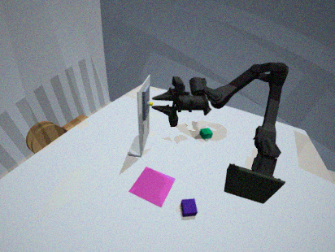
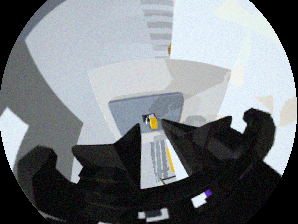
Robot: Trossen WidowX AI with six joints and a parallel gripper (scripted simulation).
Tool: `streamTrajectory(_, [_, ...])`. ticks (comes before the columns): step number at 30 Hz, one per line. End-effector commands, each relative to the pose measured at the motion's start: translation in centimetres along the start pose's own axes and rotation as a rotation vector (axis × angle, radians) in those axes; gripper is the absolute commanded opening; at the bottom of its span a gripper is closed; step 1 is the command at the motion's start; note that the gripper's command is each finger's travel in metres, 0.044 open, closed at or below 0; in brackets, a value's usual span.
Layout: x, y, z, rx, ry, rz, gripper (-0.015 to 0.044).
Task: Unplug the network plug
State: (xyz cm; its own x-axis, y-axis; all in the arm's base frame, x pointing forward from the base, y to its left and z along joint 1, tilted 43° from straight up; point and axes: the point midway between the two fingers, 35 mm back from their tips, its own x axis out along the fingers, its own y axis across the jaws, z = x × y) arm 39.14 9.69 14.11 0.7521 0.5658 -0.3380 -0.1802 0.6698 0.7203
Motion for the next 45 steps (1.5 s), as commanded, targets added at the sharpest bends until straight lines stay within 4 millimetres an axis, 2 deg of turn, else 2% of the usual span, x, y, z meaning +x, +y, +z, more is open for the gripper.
streamTrajectory(1, [0.57, -0.28, 0.05, 0.008, 0.000, -0.006, 0.0156])
streamTrajectory(6, [1.04, -0.29, 0.13, 0.010, -0.001, -0.006, 0.0156])
streamTrajectory(8, [1.04, -0.29, 0.13, 0.010, -0.001, -0.006, 0.0104])
streamTrajectory(23, [1.04, -0.29, 0.13, 0.010, -0.001, -0.006, 0.0004])
streamTrajectory(45, [0.05, -0.27, -0.09, 0.010, 0.000, -0.006, 0.0000])
